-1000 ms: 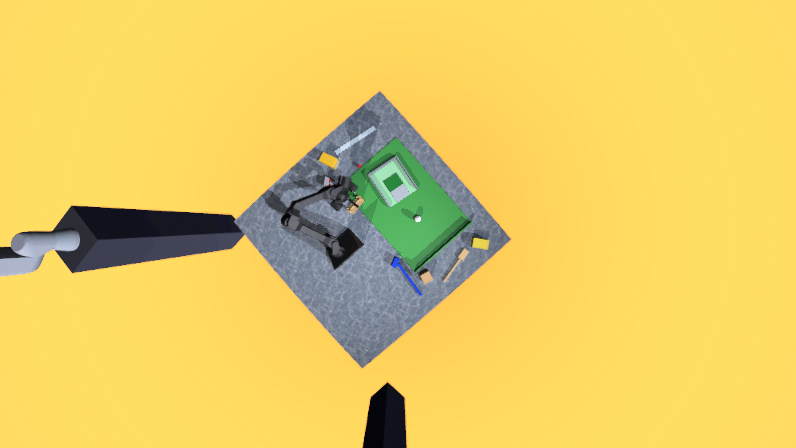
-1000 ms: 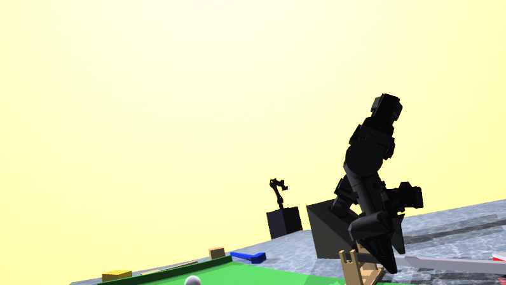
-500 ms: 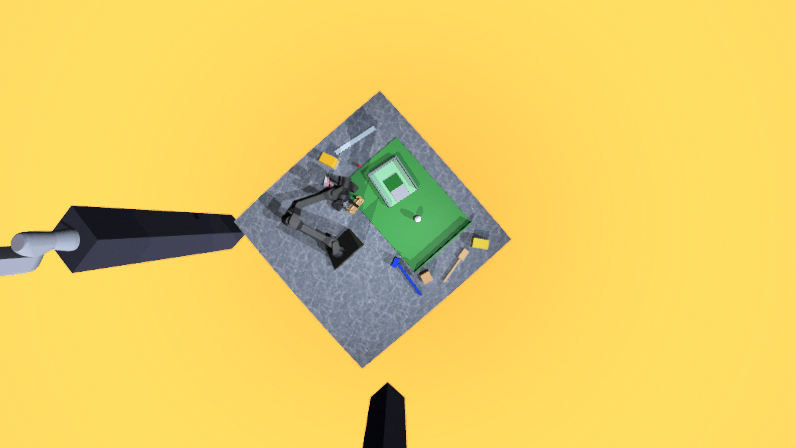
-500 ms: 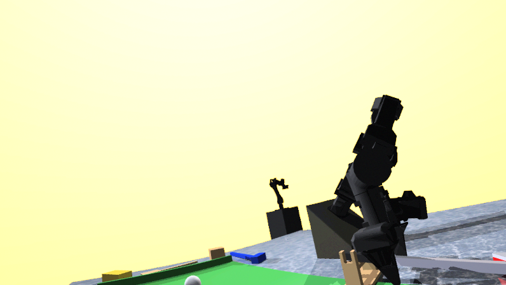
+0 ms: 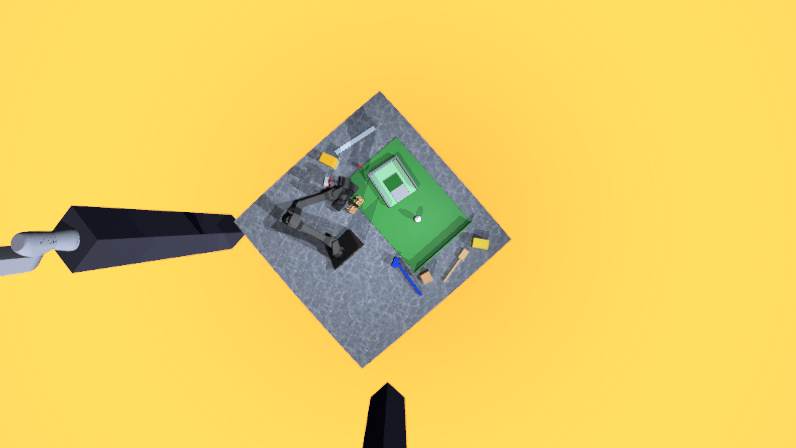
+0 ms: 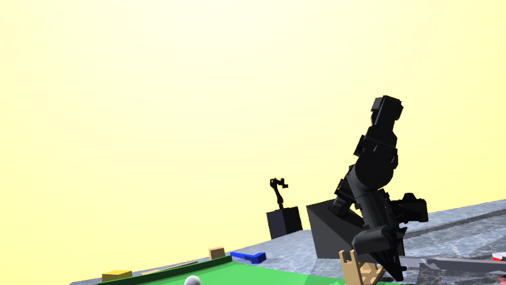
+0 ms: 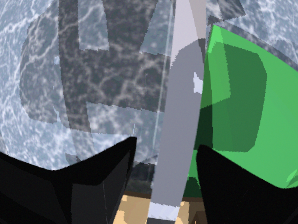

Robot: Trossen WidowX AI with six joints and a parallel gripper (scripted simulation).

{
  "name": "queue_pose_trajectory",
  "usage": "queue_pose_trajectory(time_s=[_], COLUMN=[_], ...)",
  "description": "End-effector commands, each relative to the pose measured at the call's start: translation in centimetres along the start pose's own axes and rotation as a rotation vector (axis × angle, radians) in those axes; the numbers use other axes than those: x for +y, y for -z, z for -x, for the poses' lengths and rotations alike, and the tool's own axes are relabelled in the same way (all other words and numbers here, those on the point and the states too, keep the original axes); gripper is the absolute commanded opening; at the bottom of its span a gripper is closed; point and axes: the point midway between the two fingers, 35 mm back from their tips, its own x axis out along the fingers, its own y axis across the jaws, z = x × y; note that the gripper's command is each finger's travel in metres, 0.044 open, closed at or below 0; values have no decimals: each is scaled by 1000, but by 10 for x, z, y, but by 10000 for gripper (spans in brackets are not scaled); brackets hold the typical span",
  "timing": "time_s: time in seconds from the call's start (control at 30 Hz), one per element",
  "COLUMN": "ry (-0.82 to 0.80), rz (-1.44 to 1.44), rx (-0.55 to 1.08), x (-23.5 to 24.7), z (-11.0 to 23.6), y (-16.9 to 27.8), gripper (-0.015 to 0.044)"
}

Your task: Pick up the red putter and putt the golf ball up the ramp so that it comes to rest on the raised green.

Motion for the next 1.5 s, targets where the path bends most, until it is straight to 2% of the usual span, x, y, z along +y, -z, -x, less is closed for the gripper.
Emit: queue_pose_trajectory(time_s=[0.0,0.07,0.27,0.43,0.93,1.17,1.47], ry=[0,0,0,-1,-2,8,100], rz=[2,2,2,4,0,-16,-79], rx=[-1,-1,0,8,7,47,243], x=[0,0,0,-3,-1,-8,-54], z=[0,0,1,17,95,93,106], y=[0,0,0,0,-10,1,53], gripper=[99,46,0,0,0,0,0])
